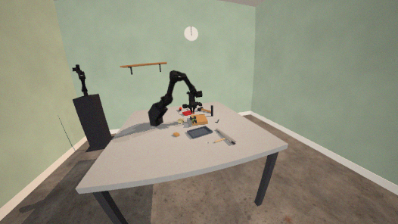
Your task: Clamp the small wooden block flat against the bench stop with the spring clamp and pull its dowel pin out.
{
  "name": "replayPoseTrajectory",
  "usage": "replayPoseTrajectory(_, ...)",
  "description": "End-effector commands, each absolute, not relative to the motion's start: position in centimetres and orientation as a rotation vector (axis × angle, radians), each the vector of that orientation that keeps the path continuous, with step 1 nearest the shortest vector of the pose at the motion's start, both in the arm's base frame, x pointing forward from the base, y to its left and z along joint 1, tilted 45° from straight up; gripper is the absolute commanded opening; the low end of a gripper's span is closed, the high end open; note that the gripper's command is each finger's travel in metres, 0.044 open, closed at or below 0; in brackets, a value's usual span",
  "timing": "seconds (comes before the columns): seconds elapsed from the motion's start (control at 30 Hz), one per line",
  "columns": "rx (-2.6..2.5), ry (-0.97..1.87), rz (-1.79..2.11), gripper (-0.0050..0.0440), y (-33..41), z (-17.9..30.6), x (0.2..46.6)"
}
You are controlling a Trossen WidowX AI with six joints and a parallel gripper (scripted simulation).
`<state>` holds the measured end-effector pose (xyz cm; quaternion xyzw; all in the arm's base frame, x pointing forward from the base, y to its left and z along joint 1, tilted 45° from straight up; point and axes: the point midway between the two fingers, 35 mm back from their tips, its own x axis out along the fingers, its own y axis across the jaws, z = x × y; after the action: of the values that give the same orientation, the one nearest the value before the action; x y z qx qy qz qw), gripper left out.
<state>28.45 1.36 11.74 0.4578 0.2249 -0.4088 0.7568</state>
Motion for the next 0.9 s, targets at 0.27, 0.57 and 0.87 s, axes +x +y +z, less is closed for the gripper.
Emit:
replayPoseTrajectory(0.27, 1.009, 0.497, -0.899, 0.0, 2.3, 11.5, 28.8)
replayPoseTrajectory(0.57, 1.018, 0.5, -0.904, 0.0, 3.1, 11.3, 29.0)
replayPoseTrajectory(0.87, 1.03, 0.503, -0.911, 0.0, 4.0, 11.1, 29.2)
